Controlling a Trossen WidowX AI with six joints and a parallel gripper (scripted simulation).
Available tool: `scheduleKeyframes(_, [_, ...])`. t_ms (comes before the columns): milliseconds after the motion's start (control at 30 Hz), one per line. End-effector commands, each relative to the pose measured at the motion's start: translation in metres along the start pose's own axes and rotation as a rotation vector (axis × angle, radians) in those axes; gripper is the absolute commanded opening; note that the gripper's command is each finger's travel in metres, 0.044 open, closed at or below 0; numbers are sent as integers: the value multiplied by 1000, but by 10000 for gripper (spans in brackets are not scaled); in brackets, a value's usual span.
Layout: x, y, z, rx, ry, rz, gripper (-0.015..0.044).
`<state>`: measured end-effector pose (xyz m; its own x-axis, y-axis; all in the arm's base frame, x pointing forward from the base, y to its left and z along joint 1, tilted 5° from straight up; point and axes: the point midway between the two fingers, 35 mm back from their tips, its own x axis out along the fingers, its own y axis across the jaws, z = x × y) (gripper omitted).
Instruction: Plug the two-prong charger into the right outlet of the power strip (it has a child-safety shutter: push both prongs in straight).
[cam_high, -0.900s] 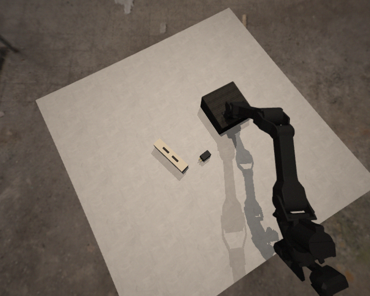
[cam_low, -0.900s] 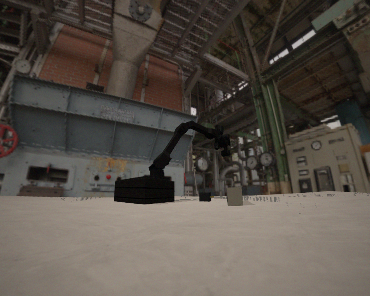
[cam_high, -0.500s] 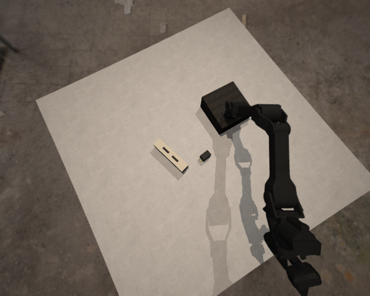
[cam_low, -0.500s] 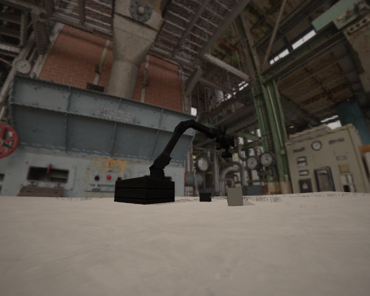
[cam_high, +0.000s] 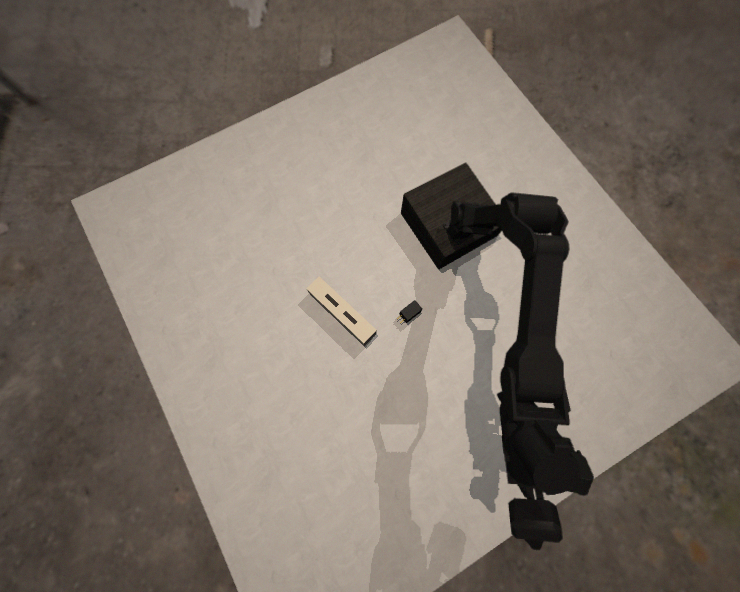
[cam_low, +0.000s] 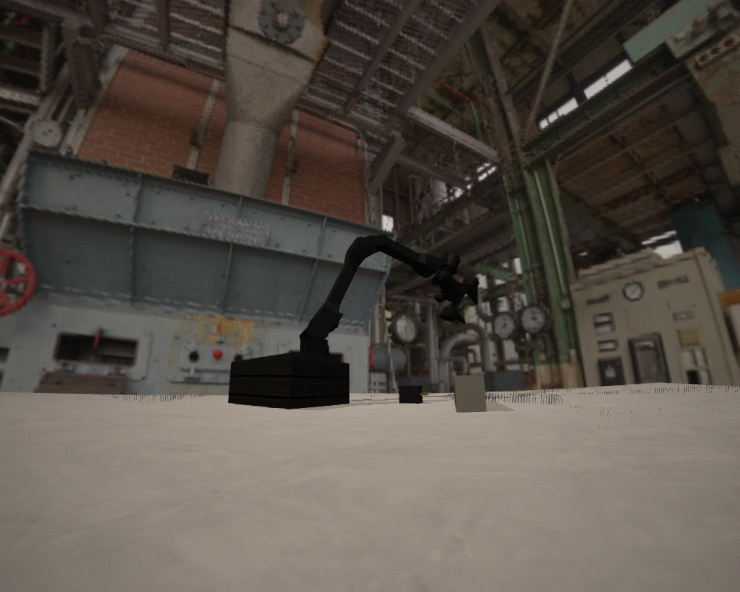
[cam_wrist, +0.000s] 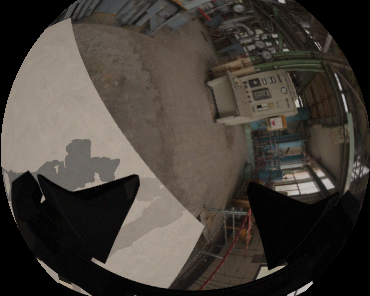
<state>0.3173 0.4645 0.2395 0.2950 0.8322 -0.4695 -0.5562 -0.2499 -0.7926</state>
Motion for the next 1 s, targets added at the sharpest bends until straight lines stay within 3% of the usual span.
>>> scheduleKeyframes(0, [-5,18,-26,124,62,47,440])
scheduleKeyframes(967, [-83,146,-164,1032,546,210,440])
